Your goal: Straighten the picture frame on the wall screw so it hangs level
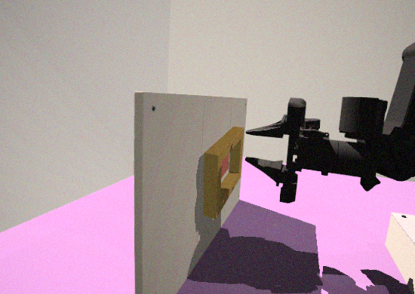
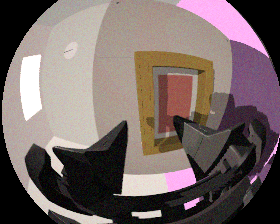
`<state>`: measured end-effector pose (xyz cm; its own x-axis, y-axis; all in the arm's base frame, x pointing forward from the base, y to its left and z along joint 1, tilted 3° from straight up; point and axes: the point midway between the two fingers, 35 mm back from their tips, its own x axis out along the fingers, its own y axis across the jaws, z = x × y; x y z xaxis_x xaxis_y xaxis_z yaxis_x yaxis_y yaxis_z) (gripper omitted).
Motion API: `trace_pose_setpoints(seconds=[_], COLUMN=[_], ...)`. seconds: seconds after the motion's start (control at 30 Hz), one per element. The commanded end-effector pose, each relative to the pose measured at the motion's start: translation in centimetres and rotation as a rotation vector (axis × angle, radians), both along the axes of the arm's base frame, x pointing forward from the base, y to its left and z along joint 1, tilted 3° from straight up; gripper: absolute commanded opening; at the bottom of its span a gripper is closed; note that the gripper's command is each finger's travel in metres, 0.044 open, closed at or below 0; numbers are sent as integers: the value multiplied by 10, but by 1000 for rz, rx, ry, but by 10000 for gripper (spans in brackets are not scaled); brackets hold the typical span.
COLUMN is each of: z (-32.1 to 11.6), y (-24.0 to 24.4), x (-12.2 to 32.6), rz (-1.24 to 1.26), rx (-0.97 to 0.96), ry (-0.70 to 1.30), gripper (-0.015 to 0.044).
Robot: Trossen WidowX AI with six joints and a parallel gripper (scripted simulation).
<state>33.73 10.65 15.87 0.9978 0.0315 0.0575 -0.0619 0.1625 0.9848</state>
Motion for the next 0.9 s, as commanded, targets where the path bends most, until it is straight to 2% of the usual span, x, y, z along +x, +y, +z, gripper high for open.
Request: trace_pose_setpoints(seconds=[0.0,0.87], z=[2,5], y=[1,2], x=[2,40], rz=[4,4], rx=[9,9], ry=[-5,-8], gripper=[260,260])
